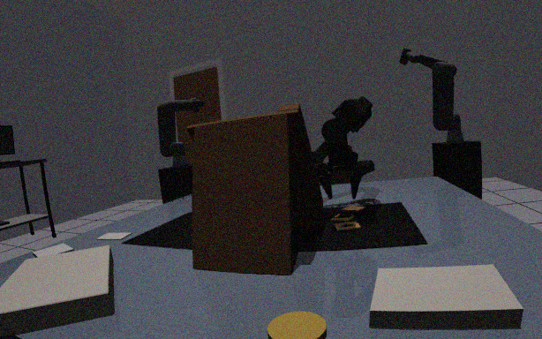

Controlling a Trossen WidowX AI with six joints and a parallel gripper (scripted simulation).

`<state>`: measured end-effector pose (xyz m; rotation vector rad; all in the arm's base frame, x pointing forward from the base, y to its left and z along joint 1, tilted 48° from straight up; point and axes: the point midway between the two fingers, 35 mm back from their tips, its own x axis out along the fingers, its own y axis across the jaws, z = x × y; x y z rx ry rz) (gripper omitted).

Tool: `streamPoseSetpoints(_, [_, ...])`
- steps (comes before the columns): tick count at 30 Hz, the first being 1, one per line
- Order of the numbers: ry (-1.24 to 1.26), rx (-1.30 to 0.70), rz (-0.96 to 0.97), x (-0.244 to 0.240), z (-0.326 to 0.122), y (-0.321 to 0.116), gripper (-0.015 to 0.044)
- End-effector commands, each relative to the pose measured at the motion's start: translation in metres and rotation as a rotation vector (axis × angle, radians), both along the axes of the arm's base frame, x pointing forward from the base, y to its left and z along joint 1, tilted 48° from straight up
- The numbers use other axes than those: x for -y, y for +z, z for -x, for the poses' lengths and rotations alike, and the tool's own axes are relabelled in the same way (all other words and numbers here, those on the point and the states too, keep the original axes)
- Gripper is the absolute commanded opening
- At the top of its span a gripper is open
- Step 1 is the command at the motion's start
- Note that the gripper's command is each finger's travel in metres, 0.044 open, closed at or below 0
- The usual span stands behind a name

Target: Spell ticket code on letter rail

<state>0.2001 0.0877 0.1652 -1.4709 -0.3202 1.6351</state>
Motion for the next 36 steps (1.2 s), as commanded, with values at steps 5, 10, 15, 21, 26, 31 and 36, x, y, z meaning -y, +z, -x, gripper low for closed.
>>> streamPoseSetpoints(5, [0.022,0.016,0.011,-0.003,0.000,-0.001,0.0340])
streamPoseSetpoints(10, [0.022,0.017,0.012,-0.015,-0.002,-0.012,0.0340])
streamPoseSetpoints(15, [0.022,0.017,0.009,-0.027,-0.005,-0.022,0.0340])
streamPoseSetpoints(21, [0.022,0.017,0.009,-0.027,-0.005,-0.022,0.0340])
streamPoseSetpoints(26, [0.022,0.018,0.009,-0.029,-0.005,-0.024,0.0340])
streamPoseSetpoints(31, [0.022,0.018,0.009,-0.034,-0.006,-0.029,0.0340])
streamPoseSetpoints(36, [0.022,0.018,0.008,-0.040,-0.007,-0.034,0.0340])
